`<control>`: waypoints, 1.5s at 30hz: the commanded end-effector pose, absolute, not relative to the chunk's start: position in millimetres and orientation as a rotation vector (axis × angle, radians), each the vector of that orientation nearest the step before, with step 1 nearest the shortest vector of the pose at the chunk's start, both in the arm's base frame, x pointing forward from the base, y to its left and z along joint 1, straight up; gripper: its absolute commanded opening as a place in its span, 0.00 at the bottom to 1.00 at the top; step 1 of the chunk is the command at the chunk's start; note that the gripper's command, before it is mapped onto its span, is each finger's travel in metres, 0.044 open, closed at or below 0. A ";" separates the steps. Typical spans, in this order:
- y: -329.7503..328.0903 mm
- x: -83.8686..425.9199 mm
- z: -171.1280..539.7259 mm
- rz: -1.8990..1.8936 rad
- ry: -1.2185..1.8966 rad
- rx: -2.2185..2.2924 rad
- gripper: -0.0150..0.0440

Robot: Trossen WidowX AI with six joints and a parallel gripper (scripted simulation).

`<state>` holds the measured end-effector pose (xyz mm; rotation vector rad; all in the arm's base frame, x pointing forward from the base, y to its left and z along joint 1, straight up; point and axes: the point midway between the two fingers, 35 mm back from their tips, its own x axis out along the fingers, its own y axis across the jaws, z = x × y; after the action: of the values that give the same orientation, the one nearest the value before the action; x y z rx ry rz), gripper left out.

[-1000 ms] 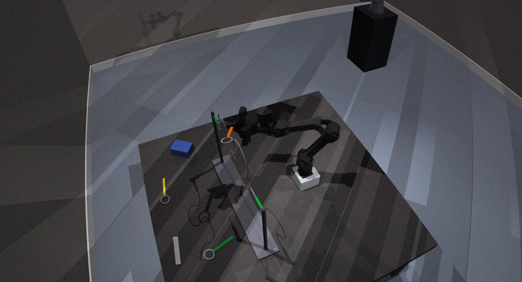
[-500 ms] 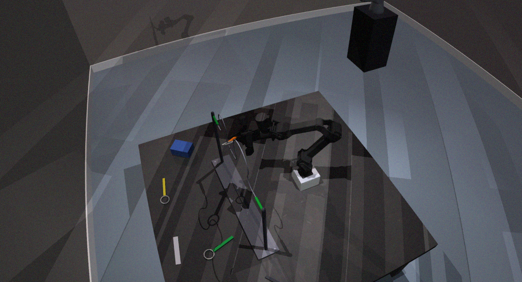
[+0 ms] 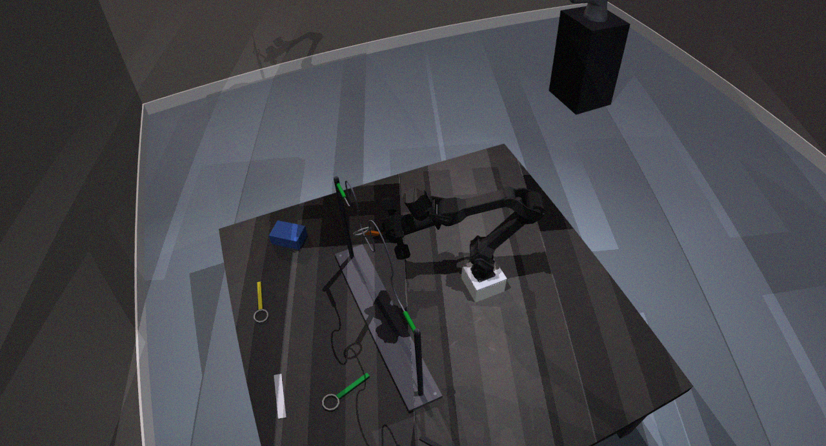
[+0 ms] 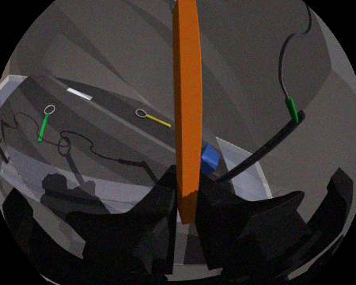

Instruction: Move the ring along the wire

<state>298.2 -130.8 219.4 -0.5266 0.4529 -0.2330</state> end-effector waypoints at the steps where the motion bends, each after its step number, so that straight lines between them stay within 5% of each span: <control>1: -115.9 296.8 213.4 -0.209 0.461 -0.422 0.00; 45: -27.7 295.2 202.1 -0.095 0.495 -0.010 0.00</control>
<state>295.5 -33.2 199.8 -0.0268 0.5009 -0.0974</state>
